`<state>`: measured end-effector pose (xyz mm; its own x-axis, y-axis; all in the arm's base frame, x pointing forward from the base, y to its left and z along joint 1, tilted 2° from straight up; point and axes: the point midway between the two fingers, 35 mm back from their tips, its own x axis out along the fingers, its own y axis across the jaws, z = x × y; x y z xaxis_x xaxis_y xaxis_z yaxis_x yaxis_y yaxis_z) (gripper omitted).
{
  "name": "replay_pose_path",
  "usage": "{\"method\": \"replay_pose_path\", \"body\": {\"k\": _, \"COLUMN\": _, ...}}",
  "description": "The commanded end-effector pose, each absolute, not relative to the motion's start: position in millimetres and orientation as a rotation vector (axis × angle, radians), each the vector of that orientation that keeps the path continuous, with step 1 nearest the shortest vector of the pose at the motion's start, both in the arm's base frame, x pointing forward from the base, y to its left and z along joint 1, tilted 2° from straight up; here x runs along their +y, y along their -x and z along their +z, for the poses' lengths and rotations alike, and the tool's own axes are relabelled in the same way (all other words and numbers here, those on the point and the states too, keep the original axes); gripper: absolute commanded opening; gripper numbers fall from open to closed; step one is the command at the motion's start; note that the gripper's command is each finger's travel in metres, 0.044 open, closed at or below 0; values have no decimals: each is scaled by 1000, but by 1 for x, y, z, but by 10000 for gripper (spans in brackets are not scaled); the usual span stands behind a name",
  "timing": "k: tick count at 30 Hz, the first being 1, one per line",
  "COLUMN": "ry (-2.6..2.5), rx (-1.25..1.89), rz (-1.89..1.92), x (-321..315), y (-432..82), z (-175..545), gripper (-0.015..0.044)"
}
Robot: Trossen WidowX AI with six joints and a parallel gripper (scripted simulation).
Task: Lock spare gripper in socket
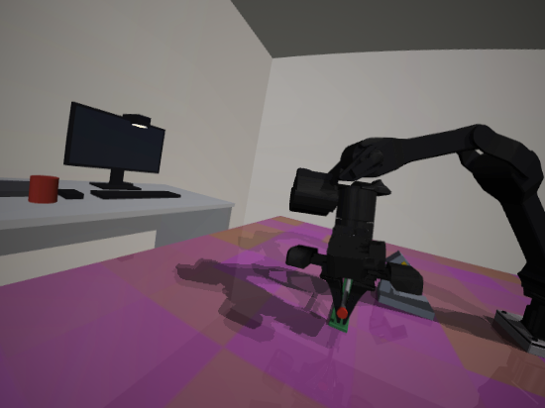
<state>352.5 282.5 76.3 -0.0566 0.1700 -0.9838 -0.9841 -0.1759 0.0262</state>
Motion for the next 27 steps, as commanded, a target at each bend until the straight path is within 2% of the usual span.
{"method": "replay_pose_path", "body": {"k": 1, "ry": 1180, "rx": 1020, "rz": 1444, "x": 283, "y": -353, "z": 71, "gripper": 0}}
{"method": "replay_pose_path", "body": {"k": 15, "ry": 1181, "rx": 1021, "rz": 1444, "x": 283, "y": -353, "z": 61, "gripper": 0}}
{"method": "replay_pose_path", "body": {"k": 22, "ry": 1181, "rx": 1023, "rz": 1446, "x": 283, "y": -353, "z": 62, "gripper": 184}}
{"method": "replay_pose_path", "body": {"k": 23, "ry": 1181, "rx": 1023, "rz": 1446, "x": 283, "y": -353, "z": 62, "gripper": 200}}
{"method": "replay_pose_path", "body": {"k": 27, "ry": 1181, "rx": 1023, "rz": 1446, "x": 283, "y": -353, "z": 62, "gripper": 200}}
